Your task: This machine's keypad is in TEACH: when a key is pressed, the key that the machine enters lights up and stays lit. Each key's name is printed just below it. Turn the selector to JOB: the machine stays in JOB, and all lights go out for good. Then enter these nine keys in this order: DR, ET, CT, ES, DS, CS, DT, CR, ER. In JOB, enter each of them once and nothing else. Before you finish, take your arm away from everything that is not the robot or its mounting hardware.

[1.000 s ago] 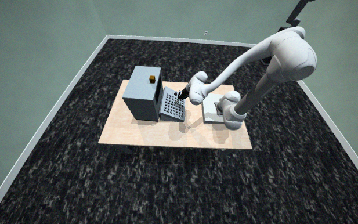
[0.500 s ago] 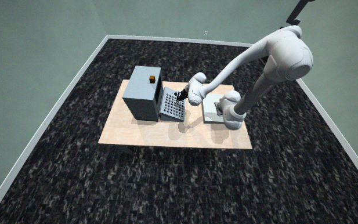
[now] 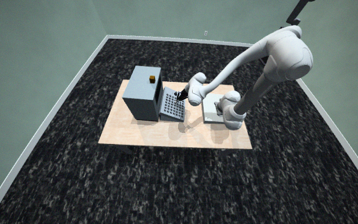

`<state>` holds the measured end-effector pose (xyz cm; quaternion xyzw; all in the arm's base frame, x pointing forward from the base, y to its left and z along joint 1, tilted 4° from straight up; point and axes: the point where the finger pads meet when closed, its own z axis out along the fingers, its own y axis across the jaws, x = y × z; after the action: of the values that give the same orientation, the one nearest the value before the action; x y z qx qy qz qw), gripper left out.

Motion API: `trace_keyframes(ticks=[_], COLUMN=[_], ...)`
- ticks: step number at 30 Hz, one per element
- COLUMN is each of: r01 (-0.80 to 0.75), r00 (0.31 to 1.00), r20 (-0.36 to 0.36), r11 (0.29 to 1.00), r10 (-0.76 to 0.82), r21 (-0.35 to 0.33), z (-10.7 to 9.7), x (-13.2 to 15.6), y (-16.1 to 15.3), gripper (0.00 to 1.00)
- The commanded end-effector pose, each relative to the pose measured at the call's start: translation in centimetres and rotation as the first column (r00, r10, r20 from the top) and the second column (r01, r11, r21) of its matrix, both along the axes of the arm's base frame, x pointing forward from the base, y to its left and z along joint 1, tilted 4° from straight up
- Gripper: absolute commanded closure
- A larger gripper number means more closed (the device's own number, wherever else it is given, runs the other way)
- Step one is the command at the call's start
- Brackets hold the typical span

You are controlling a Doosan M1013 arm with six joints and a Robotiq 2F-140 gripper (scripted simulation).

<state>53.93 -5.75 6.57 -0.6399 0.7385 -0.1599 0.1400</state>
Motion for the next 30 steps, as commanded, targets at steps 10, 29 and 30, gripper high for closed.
trace_keyframes(ticks=[10, 29, 30], r01=[0.0, 0.0, 0.0], r00=[1.0, 1.0, 1.0], r20=[0.0, 0.0, 0.0], r11=[1.0, 1.0, 1.0], r10=[0.0, 0.0, 0.0], r21=[0.0, 0.0, 0.0], z=[-0.12, -0.95, -0.99], x=[0.06, 0.43, 0.45], y=[0.0, -0.06, -0.06], gripper=[1.0, 1.0, 1.0])
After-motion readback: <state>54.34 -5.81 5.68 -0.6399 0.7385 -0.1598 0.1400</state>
